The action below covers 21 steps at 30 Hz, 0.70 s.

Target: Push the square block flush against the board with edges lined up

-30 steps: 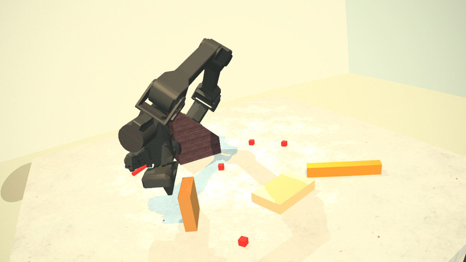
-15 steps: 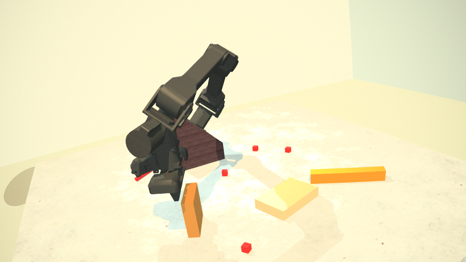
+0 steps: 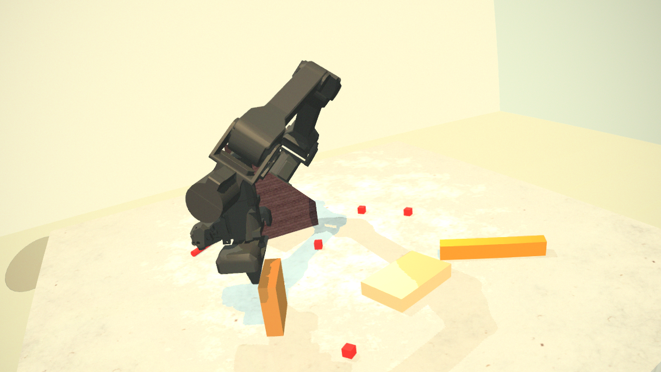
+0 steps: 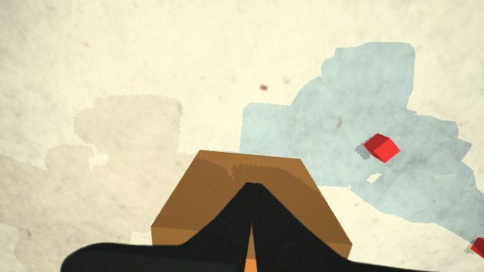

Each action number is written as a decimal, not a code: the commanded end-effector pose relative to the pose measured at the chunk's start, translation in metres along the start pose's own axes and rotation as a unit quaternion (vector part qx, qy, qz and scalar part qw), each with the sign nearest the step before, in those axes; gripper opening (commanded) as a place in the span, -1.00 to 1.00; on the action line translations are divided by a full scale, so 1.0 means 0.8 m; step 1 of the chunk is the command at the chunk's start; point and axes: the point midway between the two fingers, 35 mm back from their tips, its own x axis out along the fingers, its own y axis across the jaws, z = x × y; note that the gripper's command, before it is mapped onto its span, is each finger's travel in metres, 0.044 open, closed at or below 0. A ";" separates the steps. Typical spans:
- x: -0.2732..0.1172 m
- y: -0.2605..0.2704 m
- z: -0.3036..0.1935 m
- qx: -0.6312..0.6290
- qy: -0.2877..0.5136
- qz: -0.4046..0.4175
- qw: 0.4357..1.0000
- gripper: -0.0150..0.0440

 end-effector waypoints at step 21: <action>0.001 0.001 -0.026 -0.001 0.002 0.001 1.000 -0.49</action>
